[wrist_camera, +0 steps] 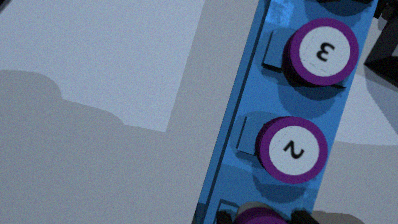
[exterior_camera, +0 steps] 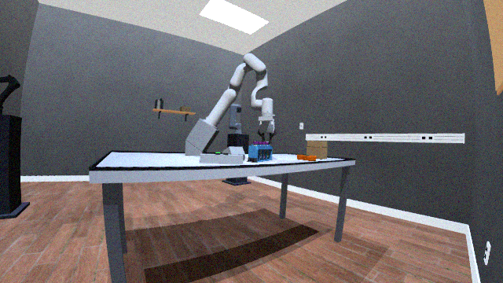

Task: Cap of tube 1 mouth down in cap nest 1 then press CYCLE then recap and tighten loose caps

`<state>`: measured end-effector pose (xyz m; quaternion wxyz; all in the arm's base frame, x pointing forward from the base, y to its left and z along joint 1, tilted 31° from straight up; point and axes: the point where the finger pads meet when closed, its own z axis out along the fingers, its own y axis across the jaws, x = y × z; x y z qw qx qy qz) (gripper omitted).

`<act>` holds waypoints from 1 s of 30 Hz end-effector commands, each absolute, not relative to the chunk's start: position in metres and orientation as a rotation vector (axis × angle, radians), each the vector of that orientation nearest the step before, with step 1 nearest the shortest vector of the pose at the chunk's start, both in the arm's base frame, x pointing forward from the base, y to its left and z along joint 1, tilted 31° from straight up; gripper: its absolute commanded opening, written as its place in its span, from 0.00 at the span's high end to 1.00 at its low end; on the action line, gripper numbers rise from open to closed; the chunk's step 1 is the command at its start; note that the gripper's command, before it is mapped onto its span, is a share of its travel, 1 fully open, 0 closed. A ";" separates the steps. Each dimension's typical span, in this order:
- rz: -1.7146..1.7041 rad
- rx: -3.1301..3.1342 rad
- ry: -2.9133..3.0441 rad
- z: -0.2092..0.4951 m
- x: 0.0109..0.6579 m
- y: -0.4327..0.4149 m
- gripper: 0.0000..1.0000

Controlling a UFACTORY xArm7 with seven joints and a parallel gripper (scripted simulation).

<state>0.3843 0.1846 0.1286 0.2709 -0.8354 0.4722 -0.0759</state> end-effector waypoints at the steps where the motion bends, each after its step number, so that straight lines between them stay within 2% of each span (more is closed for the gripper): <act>1: -0.136 -2.105 1.520 0.130 0.385 0.185 1.00; 17: 0.137 -1.404 2.183 0.130 0.386 0.185 1.00; 29: 0.182 -1.270 2.270 0.130 0.386 0.185 1.00; 30: 0.182 -1.270 2.270 0.130 0.386 0.185 0.54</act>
